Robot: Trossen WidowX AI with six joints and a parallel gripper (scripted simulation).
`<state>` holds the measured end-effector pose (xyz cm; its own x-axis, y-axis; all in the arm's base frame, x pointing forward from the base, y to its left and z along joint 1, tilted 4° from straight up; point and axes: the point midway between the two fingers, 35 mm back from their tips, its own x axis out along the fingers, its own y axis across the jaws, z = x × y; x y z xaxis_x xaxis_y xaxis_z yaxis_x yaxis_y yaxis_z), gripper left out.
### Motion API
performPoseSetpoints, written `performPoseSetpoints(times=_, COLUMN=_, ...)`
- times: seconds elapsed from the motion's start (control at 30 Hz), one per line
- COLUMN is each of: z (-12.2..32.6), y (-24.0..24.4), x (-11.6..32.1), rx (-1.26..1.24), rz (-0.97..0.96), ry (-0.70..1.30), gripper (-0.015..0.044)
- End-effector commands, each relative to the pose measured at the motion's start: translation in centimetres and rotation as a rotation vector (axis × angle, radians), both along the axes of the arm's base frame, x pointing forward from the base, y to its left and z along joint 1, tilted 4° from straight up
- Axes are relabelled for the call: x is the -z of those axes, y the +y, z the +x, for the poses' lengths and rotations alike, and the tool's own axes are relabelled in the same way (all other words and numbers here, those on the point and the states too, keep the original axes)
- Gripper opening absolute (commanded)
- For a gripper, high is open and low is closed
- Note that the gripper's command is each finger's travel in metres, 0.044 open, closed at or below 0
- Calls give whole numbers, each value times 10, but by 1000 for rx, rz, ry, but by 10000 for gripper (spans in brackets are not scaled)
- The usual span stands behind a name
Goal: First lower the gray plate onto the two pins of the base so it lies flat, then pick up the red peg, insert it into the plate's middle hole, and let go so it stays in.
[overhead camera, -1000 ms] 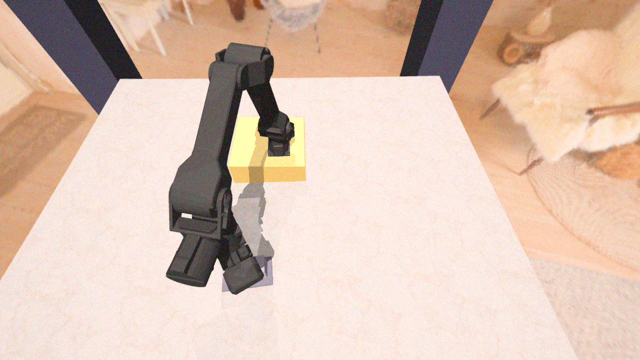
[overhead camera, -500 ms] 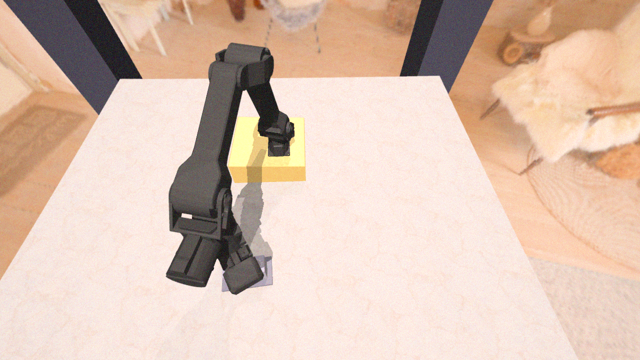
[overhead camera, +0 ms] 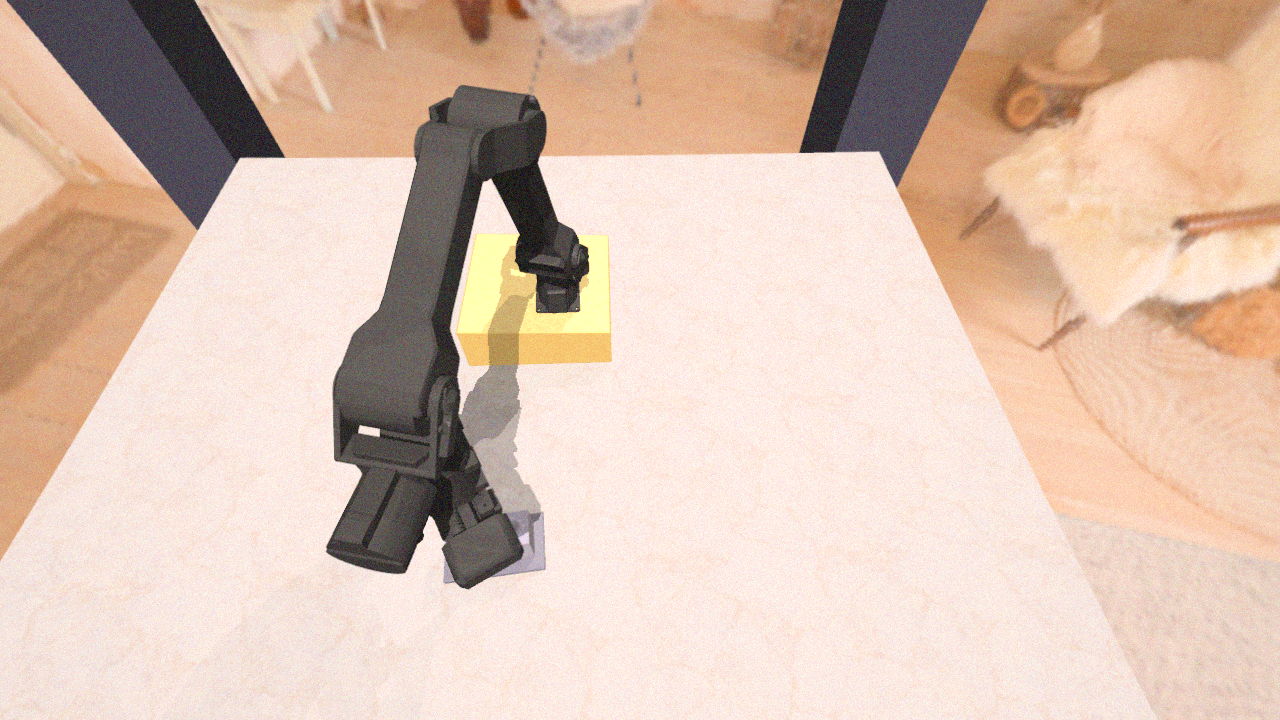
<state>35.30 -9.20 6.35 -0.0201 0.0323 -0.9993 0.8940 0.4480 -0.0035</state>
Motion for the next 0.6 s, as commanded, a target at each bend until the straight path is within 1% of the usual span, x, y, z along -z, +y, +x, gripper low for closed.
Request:
performPoseSetpoints(times=0.0, z=0, y=0, x=1, rx=-4, rz=0, ry=1, gripper=0)
performPoseSetpoints(times=0.57, z=-1, y=1, x=18, rx=-8, rz=-2, ry=4, gripper=0)
